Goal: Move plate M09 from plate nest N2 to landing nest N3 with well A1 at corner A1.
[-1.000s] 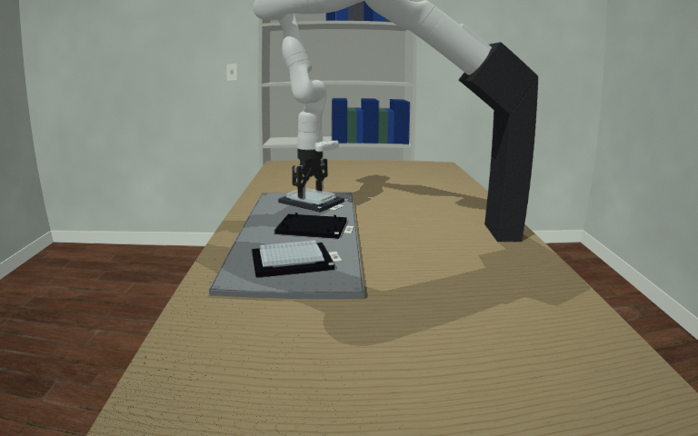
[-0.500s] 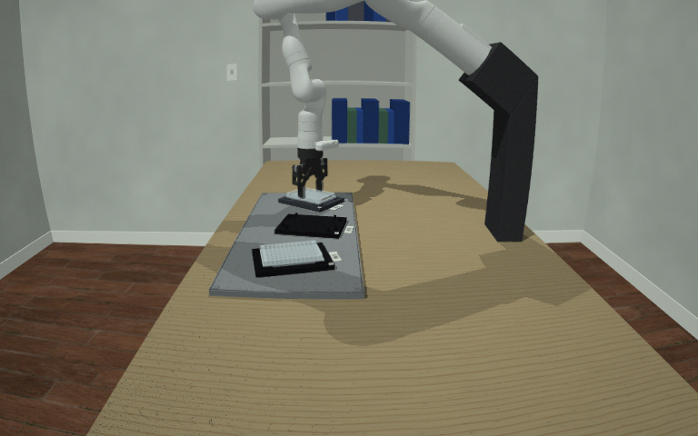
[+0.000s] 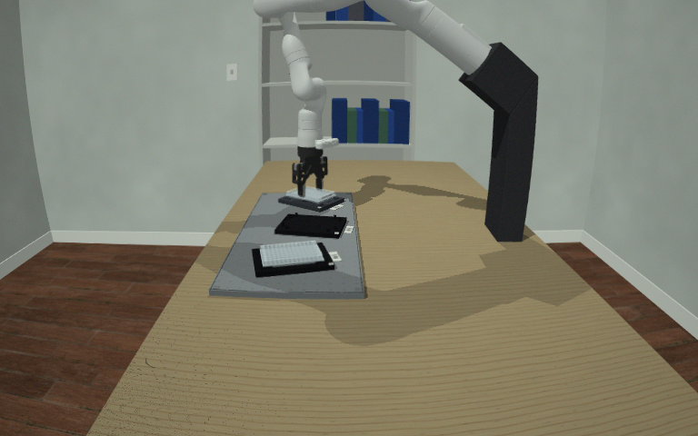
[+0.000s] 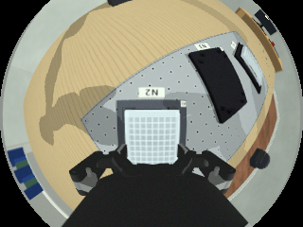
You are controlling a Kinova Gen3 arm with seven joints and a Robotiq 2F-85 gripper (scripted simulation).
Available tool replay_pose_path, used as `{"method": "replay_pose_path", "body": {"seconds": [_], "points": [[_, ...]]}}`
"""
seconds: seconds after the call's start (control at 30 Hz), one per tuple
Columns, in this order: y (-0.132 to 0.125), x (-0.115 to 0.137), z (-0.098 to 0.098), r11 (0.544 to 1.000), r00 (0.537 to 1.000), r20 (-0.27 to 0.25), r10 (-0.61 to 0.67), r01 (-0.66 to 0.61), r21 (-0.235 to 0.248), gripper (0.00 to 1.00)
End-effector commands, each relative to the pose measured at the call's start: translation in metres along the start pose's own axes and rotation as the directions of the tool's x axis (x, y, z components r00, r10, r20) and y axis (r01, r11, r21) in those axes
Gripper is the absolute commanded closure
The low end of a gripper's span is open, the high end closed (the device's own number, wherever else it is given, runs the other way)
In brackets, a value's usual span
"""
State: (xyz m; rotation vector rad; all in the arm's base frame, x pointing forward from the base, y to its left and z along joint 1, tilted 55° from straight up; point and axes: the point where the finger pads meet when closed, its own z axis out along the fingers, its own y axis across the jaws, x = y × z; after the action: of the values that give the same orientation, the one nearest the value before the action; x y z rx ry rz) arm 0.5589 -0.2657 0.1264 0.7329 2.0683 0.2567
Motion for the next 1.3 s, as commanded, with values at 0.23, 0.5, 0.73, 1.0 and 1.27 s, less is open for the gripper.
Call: {"method": "replay_pose_path", "body": {"seconds": [0.23,0.5,0.73,1.0,1.27], "points": [[-0.001,-0.001,-0.003,1.000,1.000,0.002,0.000,0.000,0.001,1.00],[-0.001,-0.001,-0.006,1.000,1.000,0.002,0.000,0.000,0.001,1.00],[-0.001,-0.001,-0.014,1.000,1.000,0.002,0.000,0.000,0.001,1.00],[-0.001,-0.001,-0.025,1.000,1.000,0.002,0.000,0.000,0.001,1.00],[-0.001,-0.001,-0.033,1.000,1.000,0.002,0.000,0.000,0.001,1.00]]}}
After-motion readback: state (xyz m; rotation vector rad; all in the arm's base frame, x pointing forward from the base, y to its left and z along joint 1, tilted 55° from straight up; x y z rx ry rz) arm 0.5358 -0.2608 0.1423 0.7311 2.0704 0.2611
